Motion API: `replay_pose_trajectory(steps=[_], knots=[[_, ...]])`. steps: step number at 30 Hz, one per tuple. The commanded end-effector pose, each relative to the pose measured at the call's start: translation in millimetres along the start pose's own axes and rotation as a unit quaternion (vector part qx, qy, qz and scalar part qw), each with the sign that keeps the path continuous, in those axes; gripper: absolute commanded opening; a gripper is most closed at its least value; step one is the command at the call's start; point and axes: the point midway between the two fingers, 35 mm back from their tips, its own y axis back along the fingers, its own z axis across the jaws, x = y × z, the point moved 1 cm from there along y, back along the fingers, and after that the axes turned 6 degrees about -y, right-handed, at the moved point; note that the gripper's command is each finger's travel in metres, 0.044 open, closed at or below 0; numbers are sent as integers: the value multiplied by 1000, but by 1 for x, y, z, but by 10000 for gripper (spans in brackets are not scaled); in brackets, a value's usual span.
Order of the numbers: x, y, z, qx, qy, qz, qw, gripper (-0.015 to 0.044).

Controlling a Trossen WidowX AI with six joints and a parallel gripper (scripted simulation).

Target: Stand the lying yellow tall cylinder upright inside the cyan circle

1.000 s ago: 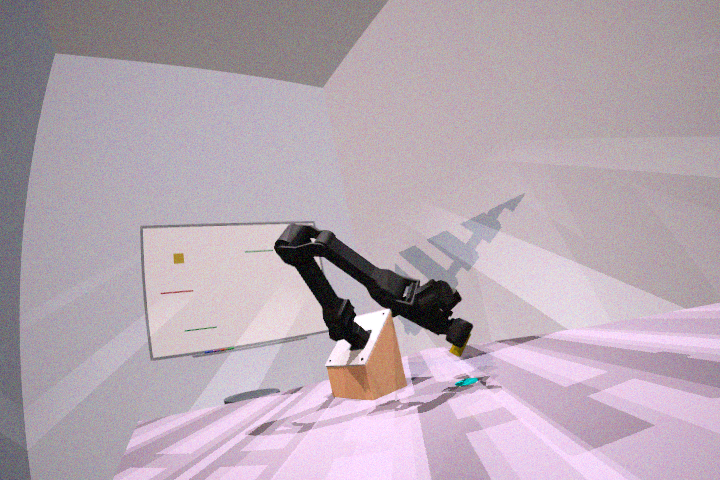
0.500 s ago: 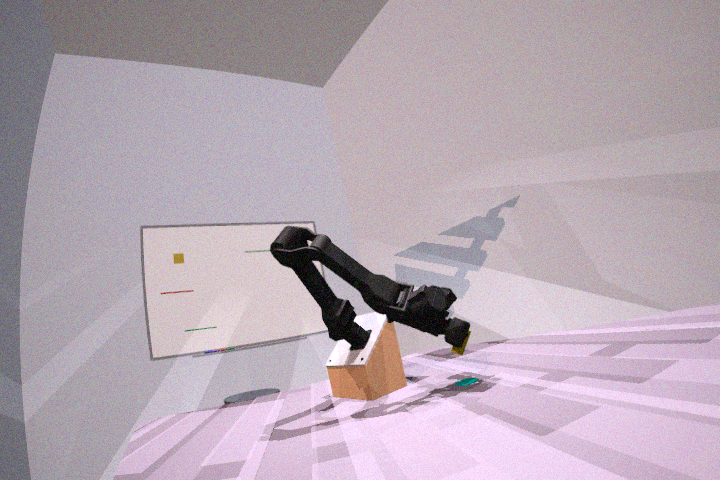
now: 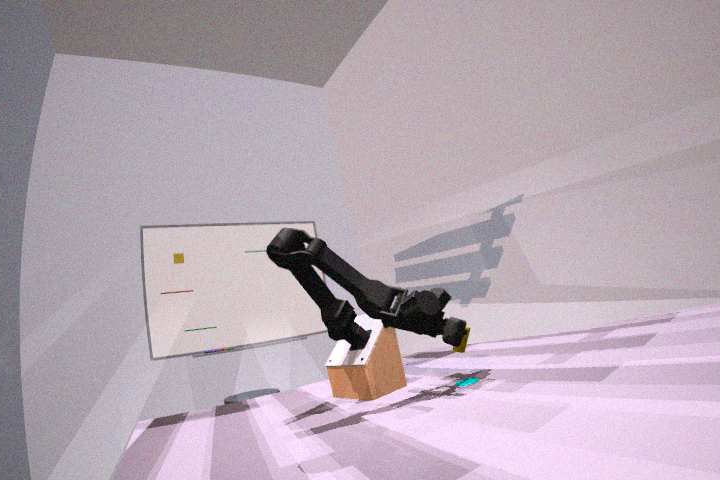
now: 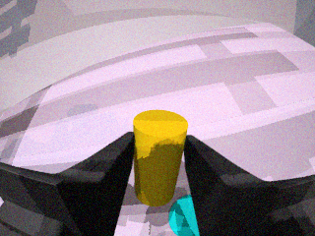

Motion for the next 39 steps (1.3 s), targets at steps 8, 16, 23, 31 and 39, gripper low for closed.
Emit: replay_pose_trajectory(steps=[8, 16, 23, 31, 39], knots=[[-2, 7, 0, 11, 20, -39, 999, 105], [-3, 12, 0, 20, 34, -66, 997, 105], [-3, 16, 1, 29, 47, -88, 995, 105], [-4, 22, 1, 41, 63, -113, 991, 105], [-5, 28, 2, 53, 79, -137, 986, 105]])
